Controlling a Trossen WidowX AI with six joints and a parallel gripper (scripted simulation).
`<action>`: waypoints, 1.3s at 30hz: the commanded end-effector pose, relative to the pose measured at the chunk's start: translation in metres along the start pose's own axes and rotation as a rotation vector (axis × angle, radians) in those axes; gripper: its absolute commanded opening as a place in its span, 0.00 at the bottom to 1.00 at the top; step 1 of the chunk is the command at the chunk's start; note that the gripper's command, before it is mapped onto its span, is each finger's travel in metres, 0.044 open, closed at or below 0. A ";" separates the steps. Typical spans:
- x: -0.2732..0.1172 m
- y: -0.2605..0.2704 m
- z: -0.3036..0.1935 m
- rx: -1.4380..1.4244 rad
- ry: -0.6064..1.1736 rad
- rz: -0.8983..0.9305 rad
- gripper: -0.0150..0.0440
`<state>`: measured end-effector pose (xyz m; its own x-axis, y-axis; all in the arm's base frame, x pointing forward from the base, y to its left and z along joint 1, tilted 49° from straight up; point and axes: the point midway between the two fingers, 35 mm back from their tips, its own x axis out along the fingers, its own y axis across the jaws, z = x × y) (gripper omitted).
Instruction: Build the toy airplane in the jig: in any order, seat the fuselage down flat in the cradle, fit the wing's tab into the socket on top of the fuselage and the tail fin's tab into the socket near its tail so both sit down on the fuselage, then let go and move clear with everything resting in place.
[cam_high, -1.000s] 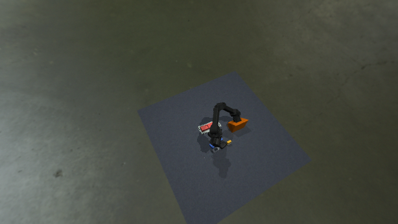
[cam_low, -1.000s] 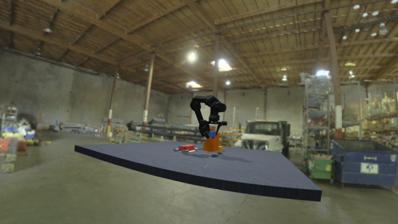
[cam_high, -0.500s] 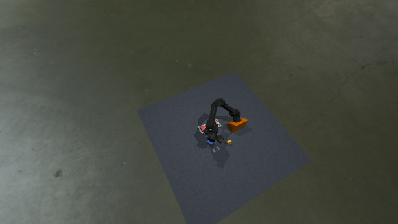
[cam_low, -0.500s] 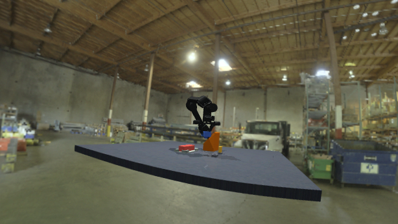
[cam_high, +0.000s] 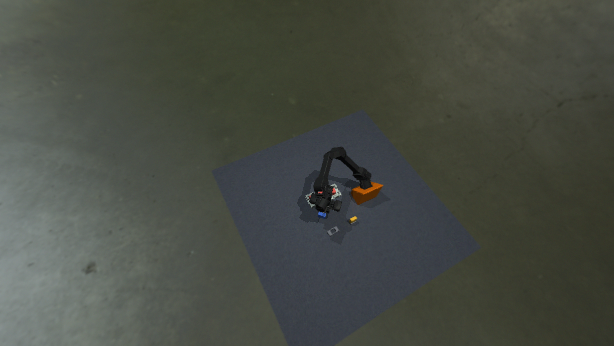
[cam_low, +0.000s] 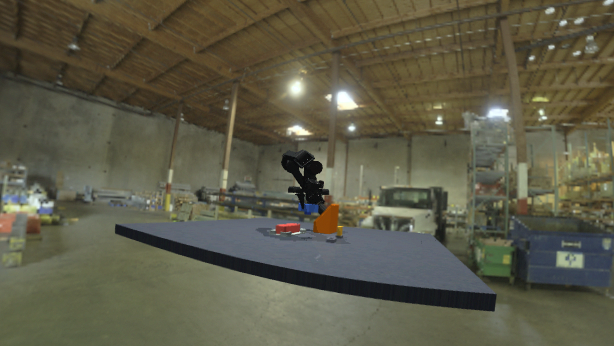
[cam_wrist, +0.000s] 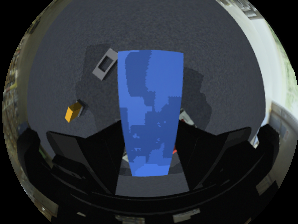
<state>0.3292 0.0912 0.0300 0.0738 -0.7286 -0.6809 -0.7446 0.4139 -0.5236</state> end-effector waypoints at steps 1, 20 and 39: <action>0.001 -0.010 -0.012 -0.072 -0.004 -0.005 0.25; 0.014 -0.040 -0.064 -0.422 0.007 -0.011 0.25; 0.028 -0.058 -0.117 -0.758 0.031 -0.012 0.25</action>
<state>0.2999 -0.0110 0.0960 0.0693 -0.7482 -0.6599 -0.9975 -0.0423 -0.0567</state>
